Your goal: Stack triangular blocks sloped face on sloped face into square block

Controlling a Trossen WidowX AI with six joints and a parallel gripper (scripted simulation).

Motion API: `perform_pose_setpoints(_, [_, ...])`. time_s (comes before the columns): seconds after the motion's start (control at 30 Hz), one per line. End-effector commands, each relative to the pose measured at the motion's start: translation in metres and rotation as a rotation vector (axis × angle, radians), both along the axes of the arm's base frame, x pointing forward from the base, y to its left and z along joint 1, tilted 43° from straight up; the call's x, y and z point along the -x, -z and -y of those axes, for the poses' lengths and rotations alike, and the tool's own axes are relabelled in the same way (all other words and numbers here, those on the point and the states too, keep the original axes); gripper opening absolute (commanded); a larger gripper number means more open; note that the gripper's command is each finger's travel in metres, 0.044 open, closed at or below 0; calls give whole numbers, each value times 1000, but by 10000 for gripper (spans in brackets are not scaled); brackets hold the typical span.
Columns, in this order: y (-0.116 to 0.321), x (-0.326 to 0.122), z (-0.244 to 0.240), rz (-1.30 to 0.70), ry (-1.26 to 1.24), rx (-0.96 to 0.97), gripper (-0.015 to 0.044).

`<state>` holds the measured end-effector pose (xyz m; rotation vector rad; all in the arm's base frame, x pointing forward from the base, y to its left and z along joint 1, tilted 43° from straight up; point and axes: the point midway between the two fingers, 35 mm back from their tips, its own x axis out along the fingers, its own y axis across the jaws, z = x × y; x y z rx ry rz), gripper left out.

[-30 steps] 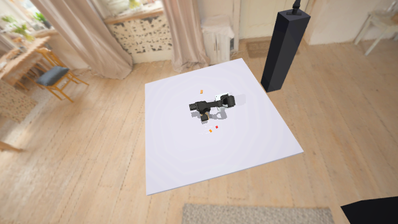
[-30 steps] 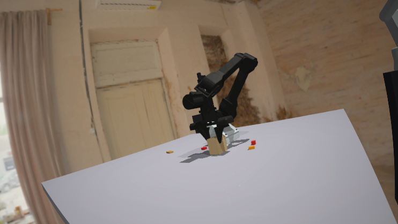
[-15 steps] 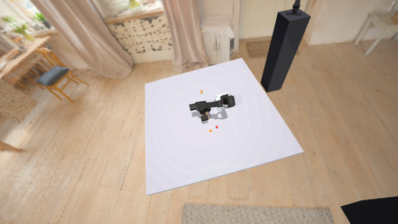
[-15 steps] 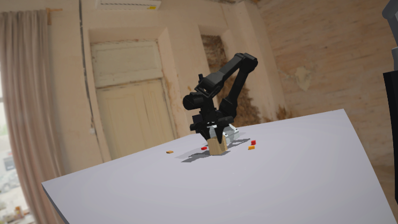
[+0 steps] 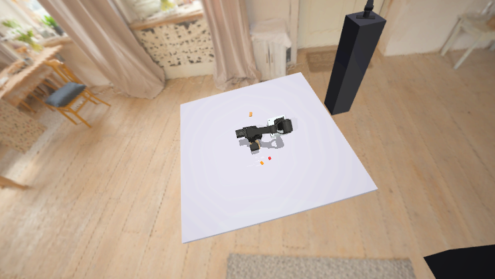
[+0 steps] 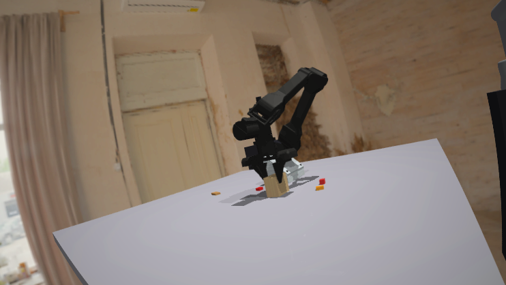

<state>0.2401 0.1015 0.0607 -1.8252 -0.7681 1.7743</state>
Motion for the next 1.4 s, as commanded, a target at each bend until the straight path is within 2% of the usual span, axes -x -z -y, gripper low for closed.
perform_pose_setpoints(0.0, [0,0,0,0,1,-2,0])
perform_pose_setpoints(0.1, [0,0,-1,-2,2,-5,0])
perform_pose_setpoints(0.67, [0,0,0,0,0,0,440])
perform_pose_setpoints(0.97, [-2,-1,2,0,0,1,440])
perform_pose_setpoints(1.23, [-77,-1,74,-2,0,6,440])
perform_pose_setpoints(1.37, [-80,0,76,-3,0,5,440])
